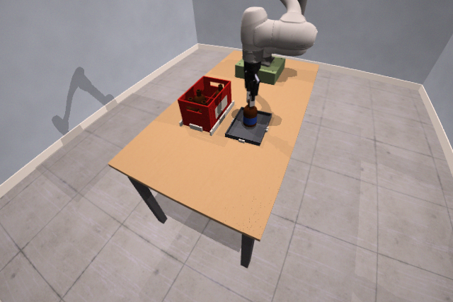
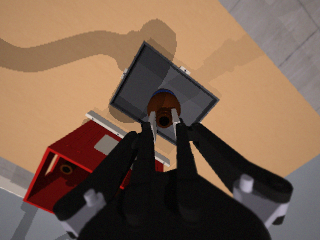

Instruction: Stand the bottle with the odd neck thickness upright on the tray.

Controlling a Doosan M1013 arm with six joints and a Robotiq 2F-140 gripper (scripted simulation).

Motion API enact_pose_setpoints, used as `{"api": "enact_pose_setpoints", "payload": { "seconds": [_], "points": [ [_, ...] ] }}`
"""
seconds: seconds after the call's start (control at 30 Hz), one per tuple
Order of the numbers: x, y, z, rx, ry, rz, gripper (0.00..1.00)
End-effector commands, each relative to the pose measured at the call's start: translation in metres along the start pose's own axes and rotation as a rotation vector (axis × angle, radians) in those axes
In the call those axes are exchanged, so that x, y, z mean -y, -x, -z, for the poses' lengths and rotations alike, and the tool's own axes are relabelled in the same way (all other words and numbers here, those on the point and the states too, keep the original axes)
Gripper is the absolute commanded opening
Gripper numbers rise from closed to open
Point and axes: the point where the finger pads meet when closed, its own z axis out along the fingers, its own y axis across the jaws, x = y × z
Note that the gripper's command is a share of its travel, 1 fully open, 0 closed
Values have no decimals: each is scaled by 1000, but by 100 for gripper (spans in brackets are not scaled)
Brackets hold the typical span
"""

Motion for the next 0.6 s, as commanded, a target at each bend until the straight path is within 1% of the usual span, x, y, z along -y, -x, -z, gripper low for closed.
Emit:
{"api": "enact_pose_setpoints", "payload": {
  "seconds": [0.0,0.57],
  "points": [
    [-2,-4,-5,-5,2,1,0],
    [-2,-4,-12,-5,2,1,0]
  ]
}}
